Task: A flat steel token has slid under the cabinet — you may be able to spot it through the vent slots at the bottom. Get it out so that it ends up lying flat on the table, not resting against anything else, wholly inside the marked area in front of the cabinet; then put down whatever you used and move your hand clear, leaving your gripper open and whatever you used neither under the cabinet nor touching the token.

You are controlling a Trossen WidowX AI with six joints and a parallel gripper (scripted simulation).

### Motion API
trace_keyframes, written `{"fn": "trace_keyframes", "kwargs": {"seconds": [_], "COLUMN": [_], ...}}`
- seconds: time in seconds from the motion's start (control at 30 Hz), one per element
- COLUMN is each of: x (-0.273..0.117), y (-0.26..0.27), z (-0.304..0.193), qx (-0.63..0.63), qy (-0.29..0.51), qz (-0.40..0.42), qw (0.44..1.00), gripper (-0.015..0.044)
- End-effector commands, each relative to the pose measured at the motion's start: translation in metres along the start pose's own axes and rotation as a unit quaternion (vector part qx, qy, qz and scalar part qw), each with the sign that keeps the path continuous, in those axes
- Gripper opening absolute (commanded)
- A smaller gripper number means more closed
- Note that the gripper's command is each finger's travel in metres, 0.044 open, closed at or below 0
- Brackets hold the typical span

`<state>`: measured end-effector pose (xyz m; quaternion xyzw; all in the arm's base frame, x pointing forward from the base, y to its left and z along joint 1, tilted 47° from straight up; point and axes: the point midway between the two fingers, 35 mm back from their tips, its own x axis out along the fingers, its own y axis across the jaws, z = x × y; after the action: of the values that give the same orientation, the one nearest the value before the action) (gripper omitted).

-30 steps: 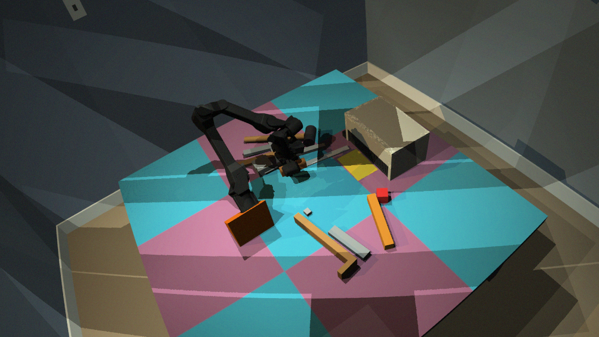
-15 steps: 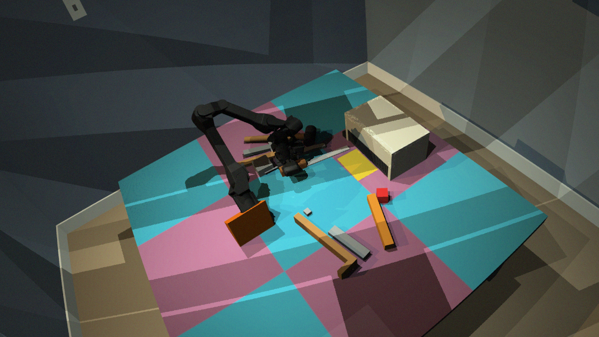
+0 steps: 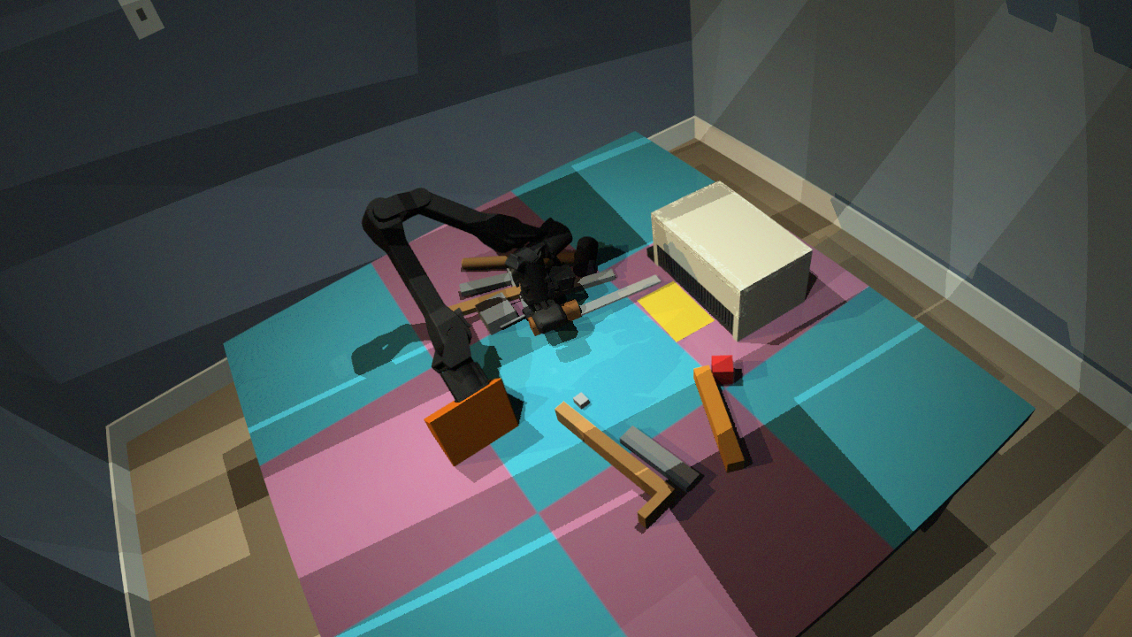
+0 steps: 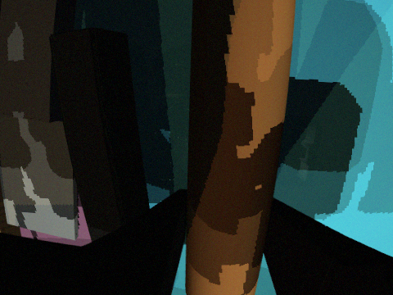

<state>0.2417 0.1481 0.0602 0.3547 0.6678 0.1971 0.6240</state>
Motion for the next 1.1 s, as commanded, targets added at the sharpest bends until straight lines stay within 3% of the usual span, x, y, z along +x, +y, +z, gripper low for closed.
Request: {"fn": "trace_keyframes", "kwargs": {"seconds": [0.0, 0.17, 1.07], "x": [0.0, 0.0, 0.0], "y": [-0.001, -0.001, 0.003], "z": [0.0, 0.0, 0.028], "qx": [0.0, 0.0, 0.01], "qy": [-0.001, -0.001, 0.002], "qz": [-0.002, -0.002, 0.004], "qw": [1.0, 1.0, 1.0], "gripper": [0.0115, 0.0, 0.0]}}
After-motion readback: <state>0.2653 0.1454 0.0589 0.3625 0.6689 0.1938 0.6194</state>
